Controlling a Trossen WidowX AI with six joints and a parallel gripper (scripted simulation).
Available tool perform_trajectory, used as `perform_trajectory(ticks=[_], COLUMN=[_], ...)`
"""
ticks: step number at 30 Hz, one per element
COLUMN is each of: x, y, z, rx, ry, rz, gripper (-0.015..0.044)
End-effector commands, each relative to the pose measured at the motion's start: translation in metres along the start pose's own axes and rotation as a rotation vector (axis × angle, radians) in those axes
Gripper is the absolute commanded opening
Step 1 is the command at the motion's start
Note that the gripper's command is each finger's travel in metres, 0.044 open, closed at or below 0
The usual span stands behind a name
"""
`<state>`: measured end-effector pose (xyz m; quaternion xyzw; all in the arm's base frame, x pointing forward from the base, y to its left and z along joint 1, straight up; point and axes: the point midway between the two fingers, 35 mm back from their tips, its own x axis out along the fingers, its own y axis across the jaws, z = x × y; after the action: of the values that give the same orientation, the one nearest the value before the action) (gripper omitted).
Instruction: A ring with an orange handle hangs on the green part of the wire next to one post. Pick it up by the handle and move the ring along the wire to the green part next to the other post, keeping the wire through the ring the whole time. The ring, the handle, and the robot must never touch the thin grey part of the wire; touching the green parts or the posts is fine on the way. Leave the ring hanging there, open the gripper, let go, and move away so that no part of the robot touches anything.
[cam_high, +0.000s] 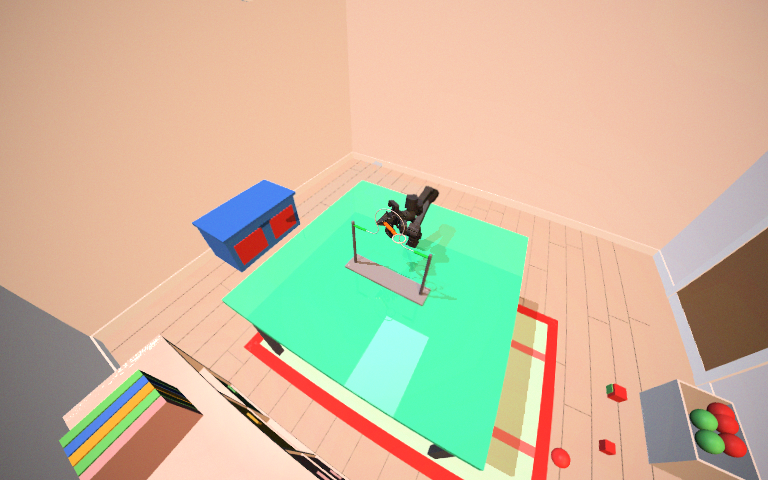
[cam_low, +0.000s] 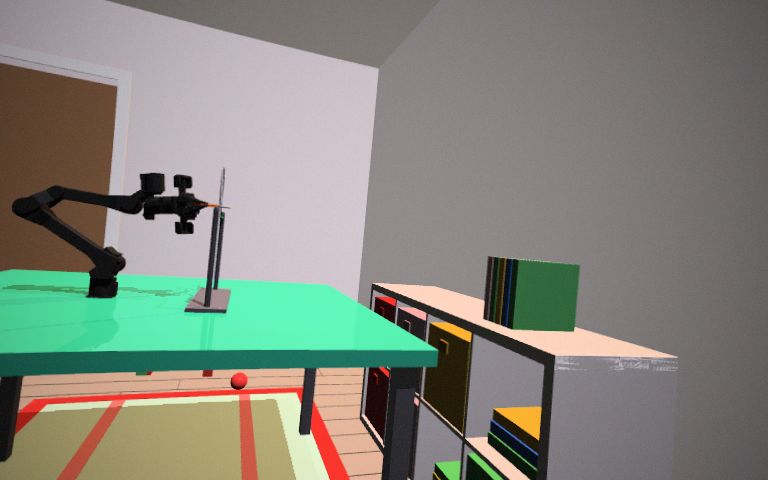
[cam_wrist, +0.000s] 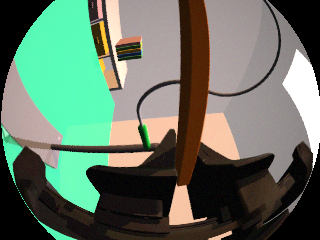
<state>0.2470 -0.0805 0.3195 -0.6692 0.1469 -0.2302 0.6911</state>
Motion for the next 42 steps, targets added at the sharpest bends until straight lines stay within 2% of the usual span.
perform_trajectory(ticks=[1,26,42], x=[-0.003,-0.026,-0.046], y=[0.015,0.099,0.138], z=[0.000,0.030,0.070], rx=[0.079,0.592,0.927], ry=[0.012,0.050,0.042], rz=[0.043,0.318,0.467], gripper=[-0.0150,-0.0150,-0.0150])
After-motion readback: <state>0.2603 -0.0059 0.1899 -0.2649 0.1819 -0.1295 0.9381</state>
